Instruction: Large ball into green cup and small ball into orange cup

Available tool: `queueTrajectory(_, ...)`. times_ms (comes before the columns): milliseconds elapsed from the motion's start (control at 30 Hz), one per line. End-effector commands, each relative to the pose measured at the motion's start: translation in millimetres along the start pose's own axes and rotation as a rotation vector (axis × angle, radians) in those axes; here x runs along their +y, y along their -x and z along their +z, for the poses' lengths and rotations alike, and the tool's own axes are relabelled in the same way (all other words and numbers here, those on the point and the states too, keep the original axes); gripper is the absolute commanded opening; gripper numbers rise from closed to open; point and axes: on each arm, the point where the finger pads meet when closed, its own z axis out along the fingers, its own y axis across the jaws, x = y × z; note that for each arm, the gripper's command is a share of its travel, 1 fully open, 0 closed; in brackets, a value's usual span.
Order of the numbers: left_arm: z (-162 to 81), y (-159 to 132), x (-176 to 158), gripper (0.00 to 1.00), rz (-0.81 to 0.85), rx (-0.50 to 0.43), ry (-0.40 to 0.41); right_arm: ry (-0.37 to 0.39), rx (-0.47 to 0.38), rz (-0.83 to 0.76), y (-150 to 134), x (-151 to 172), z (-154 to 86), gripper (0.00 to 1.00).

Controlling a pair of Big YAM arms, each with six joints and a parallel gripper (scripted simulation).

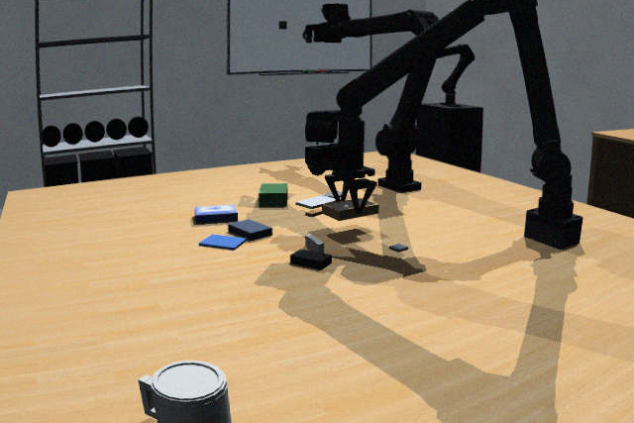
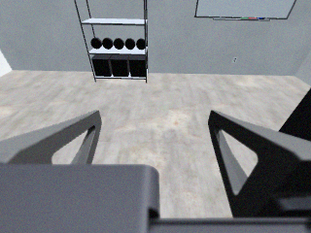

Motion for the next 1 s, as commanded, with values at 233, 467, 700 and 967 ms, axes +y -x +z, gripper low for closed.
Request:
queueTrajectory(233,18,8,-7,0.7,0.004,-0.005,-0.006,-0.013,-0.067,0.013,35,-6,5,1.0)
queueTrajectory(467,33,2,-1,0.7,0.004,0.006,0.005,-0.013,-0.067,0.013,35,-6,5,1.0)
queueTrajectory(700,42,-1,1,0.7,0.004,0.011,0.01,-0.013,-0.067,0.013,35,-6,5,1.0)
queueTrajectory(967,41,5,-4,0.7,0.004,0.001,0.0,-0.013,-0.067,0.013,35,-6,5,1.0)
